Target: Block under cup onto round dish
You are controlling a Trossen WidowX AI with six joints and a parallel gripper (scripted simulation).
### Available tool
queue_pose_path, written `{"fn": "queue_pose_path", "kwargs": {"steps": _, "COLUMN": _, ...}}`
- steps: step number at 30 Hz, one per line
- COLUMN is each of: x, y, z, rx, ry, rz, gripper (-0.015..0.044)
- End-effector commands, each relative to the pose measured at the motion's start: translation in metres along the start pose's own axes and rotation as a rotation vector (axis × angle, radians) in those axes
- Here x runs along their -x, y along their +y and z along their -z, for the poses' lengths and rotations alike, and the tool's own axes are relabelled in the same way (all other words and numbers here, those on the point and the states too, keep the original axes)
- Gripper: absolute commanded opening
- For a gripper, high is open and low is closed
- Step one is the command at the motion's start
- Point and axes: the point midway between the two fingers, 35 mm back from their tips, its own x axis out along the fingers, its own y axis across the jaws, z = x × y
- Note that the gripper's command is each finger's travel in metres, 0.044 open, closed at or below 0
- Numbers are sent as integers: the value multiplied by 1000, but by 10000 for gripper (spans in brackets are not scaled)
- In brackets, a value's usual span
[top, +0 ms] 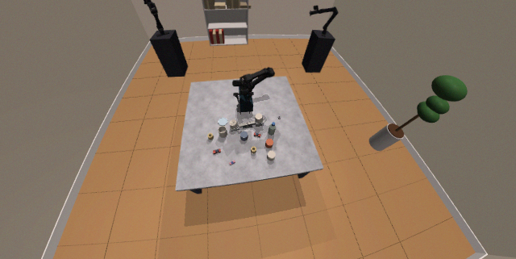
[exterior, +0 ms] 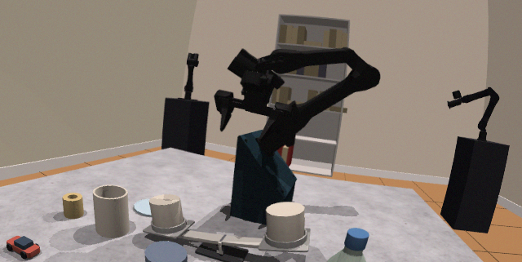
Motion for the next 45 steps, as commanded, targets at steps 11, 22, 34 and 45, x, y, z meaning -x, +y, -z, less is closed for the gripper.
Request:
{"fn": "queue_pose_path", "kwargs": {"steps": 11, "x": -10, "y": 9, "z": -2, "rx": -110, "ry": 20, "rz": -67, "gripper": 440}}
{"fn": "queue_pose_path", "kwargs": {"steps": 22, "x": -25, "y": -13, "z": -18, "rx": -383, "ry": 179, "rz": -46, "gripper": 440}}
{"fn": "queue_pose_path", "kwargs": {"steps": 34, "x": -54, "y": -36, "z": -27, "rx": -723, "ry": 359, "rz": 17, "gripper": 440}}
{"fn": "queue_pose_path", "kwargs": {"steps": 45, "x": -93, "y": -64, "z": -30, "rx": -1033, "ry": 507, "rz": 150, "gripper": 440}}
